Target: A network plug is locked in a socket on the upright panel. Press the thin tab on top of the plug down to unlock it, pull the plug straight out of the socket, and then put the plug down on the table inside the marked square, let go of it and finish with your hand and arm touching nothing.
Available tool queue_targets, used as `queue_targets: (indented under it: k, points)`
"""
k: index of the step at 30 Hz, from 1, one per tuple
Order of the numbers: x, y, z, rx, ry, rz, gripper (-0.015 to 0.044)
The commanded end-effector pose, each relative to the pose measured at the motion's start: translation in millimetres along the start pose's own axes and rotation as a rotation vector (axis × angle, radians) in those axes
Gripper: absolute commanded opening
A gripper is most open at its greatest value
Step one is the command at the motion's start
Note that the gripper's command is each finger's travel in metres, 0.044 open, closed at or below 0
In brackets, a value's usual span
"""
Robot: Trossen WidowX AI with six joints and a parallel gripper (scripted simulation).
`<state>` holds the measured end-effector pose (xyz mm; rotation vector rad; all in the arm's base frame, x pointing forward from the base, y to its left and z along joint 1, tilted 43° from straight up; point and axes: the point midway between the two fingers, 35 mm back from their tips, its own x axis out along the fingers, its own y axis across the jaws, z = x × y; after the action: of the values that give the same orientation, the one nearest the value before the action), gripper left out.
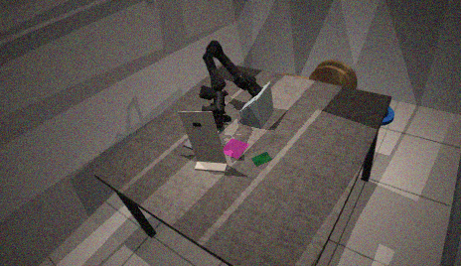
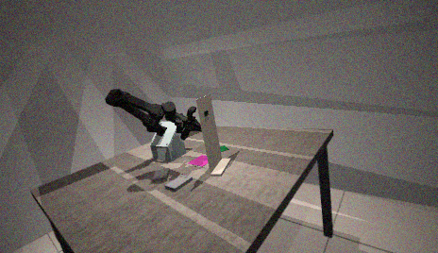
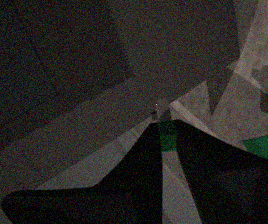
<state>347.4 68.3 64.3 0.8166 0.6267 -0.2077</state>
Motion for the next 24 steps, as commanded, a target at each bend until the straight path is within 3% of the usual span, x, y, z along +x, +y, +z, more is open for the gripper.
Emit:
queue_targets:
  k: [1, 24]
  points:
    - [7.3, -15.6, -5.5, 0.024, -0.035, -0.06, 0.0]
    - [19.8, -90.8, -26.2, 0.092, -0.279, -0.312, 0.0]
